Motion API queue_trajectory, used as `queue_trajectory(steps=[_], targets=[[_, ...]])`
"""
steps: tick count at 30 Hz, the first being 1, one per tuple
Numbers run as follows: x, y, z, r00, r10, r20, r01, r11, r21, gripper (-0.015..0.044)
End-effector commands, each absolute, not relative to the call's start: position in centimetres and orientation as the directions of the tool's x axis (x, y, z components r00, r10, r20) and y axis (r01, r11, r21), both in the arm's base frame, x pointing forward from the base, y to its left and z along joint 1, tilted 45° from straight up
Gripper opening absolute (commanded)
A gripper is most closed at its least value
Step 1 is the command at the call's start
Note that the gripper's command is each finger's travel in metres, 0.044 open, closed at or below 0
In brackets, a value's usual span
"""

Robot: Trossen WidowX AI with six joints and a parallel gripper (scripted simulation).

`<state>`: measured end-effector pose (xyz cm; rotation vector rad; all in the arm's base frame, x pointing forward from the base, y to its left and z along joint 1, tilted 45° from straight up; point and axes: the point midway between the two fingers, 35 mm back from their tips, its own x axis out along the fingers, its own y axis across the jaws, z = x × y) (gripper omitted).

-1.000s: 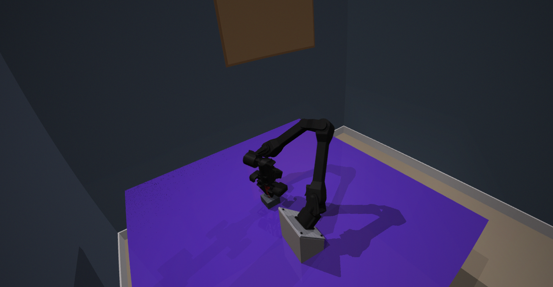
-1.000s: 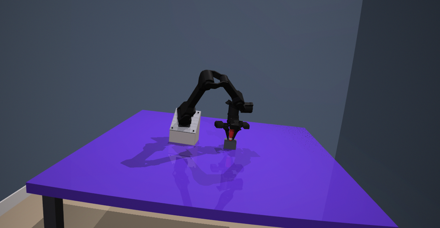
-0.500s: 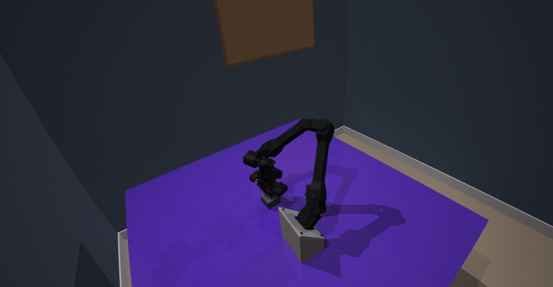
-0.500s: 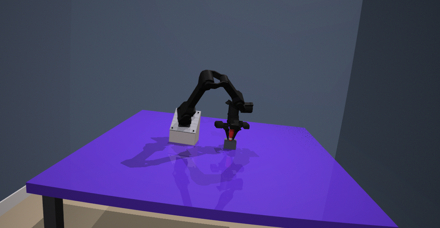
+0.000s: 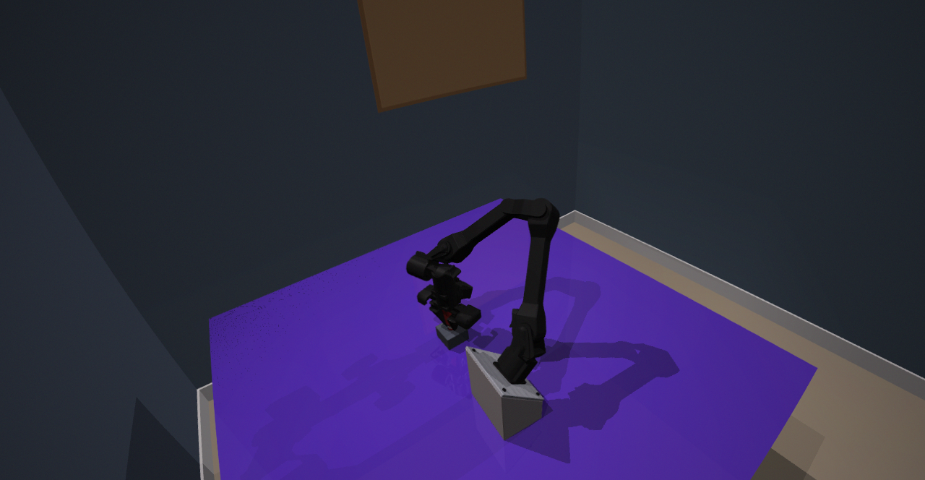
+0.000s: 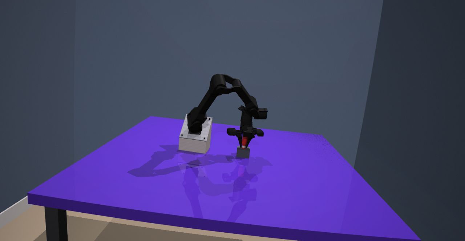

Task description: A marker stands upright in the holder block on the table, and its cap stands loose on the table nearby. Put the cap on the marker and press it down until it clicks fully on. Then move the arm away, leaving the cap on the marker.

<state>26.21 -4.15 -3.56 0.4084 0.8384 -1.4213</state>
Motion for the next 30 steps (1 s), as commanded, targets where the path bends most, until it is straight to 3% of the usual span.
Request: queue_trajectory(steps=[1,11,19,25,30], targets=[[26.2,-4.2,-3.6,-0.064,-0.695,-0.716,0.963,0.146,-0.227,0.0184],[26.2,-4.2,-3.6,-0.064,-0.695,-0.716,0.963,0.146,-0.227,0.0440],[26.8,0.9,1.5,-0.064,-0.693,-0.719,0.963,0.147,-0.227,0.0440],[26.7,1.1,1.8,-0.064,-0.693,-0.718,0.963,0.146,-0.227,0.0440],[27.0,1.7,2.3,-0.065,-0.693,-0.718,0.816,0.377,-0.438,0.0309]])
